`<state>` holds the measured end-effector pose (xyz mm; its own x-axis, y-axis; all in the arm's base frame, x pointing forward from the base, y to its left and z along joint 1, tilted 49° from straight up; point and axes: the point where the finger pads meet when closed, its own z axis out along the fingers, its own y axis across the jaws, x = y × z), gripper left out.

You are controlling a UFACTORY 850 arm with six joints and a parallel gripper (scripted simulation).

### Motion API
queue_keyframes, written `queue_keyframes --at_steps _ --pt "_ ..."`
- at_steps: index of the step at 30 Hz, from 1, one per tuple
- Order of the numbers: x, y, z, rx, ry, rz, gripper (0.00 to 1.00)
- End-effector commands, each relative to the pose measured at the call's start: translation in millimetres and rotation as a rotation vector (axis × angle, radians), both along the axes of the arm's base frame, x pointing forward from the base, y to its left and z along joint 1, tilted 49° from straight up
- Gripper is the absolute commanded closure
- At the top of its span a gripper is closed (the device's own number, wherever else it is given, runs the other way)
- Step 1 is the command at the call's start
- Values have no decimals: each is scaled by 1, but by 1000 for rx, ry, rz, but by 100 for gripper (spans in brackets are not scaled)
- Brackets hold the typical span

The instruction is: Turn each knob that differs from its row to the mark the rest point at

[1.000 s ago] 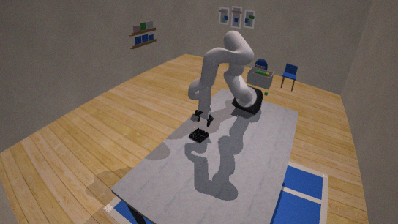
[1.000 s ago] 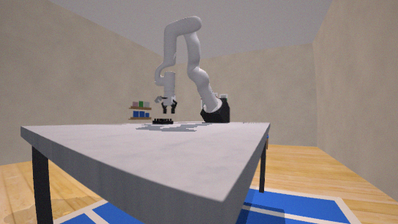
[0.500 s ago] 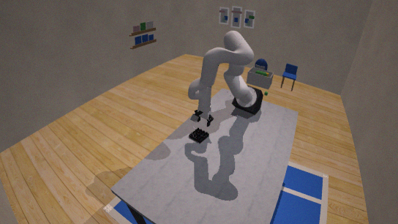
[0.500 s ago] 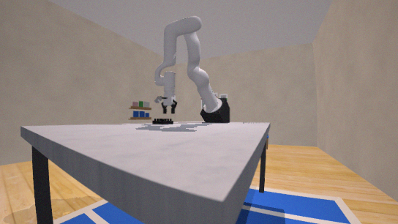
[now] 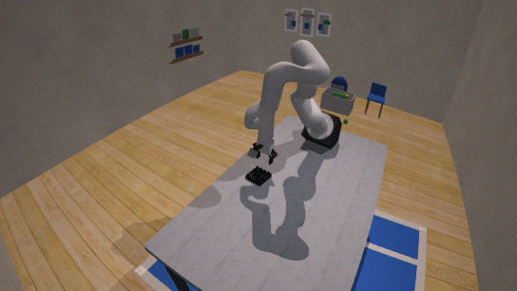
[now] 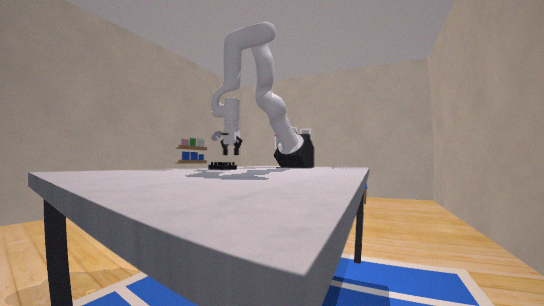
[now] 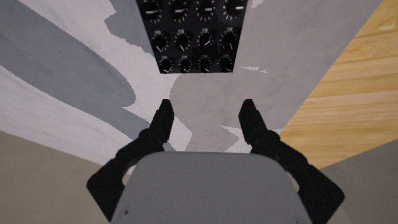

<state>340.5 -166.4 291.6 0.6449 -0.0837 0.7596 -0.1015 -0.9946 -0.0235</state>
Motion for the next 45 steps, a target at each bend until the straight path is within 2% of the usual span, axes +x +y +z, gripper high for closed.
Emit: queue_keyframes --at_steps 1,4,6,8,11,12,45 --pt "2 0 3 0 -1 1 0" --pt "13 -1 30 1 0 7 0" --pt "13 -1 30 1 0 7 0" --pt "20 -2 49 -3 0 5 0" --pt "23 -2 56 -5 -1 3 0" --pt "23 -2 56 -5 -1 3 81" --pt "23 -2 56 -5 -1 3 81"
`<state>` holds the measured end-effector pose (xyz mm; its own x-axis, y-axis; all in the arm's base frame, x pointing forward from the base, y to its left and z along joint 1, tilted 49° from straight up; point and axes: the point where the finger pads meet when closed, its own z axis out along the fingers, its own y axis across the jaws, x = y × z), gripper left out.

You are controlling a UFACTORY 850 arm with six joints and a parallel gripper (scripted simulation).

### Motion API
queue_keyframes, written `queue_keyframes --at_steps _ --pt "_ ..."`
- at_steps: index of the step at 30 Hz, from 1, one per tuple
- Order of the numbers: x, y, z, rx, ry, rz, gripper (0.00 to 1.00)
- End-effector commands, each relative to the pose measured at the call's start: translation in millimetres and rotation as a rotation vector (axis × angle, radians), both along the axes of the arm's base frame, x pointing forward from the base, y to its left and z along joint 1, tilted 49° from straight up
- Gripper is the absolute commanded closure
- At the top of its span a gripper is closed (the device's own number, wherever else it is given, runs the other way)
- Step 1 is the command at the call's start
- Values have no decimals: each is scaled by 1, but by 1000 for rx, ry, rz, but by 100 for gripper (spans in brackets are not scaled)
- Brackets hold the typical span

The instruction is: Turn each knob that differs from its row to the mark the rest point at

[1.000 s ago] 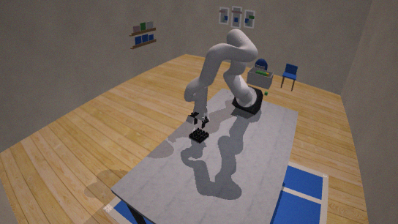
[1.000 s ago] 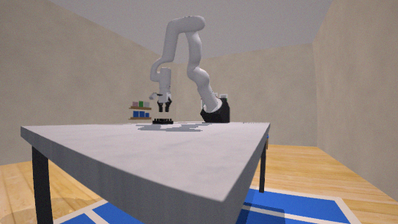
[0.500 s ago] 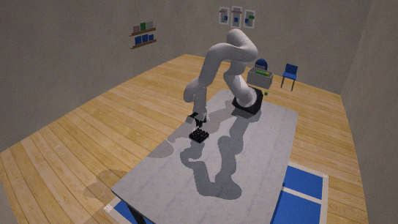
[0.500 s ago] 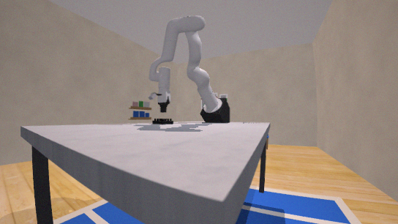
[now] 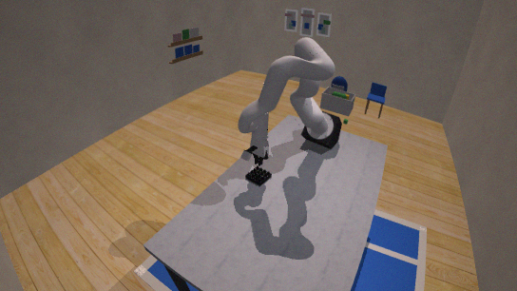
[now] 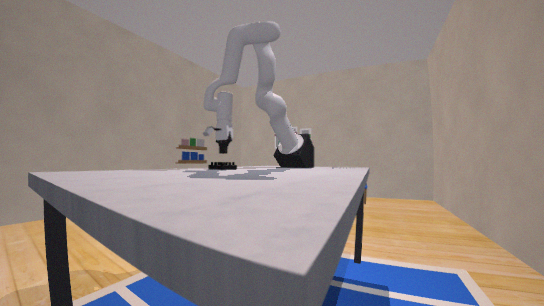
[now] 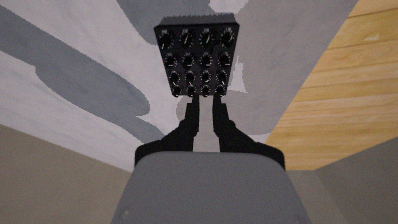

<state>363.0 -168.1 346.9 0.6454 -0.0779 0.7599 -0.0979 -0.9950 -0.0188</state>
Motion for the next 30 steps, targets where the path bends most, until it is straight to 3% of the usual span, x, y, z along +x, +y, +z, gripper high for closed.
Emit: queue_keyframes --at_steps 1,30 --pt "0 0 1 -1 -1 0 81" --pt "12 -1 -10 0 -1 0 81"
